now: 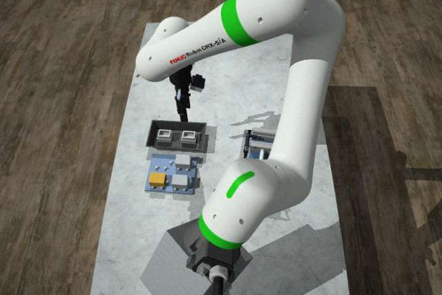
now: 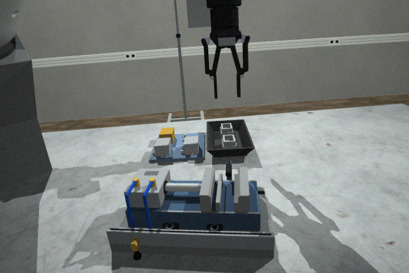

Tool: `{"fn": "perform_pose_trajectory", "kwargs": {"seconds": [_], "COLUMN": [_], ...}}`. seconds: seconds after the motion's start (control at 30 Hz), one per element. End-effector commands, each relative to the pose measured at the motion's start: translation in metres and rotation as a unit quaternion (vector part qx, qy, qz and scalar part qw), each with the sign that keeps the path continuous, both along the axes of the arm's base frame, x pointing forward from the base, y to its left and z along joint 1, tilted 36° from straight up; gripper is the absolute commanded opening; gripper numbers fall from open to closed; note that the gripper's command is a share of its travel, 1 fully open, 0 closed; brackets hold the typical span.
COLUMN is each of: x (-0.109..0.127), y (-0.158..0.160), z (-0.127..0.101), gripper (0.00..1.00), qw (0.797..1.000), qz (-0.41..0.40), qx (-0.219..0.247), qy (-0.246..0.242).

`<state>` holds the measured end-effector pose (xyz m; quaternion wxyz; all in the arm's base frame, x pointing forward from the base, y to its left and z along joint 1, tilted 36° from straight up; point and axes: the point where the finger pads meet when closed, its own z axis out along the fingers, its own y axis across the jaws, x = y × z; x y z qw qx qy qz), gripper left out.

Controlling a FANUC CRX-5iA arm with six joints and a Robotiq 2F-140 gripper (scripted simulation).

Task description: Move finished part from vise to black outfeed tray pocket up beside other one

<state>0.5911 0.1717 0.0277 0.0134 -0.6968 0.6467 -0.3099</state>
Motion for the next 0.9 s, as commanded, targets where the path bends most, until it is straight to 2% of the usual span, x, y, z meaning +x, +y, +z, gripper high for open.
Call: {"fn": "perform_pose_trajectory", "kwargs": {"seconds": [0.0, 0.17, 0.2, 0.87], "x": [-0.0002, -0.0011, -0.0011, -0.0011], "y": [0.0011, 0.0018, 0.0018, 0.0018], "z": [0.0016, 0.0031, 0.0031, 0.0031], "gripper": [0.46, 0.46, 0.10, 0.10], "qw": [1.000, 1.000, 1.000, 1.000], "qz": [0.000, 0.000, 0.000, 0.000], "qx": [0.000, 0.000, 0.000, 0.000], "qy": [-0.001, -0.001, -0.001, -0.001]}}
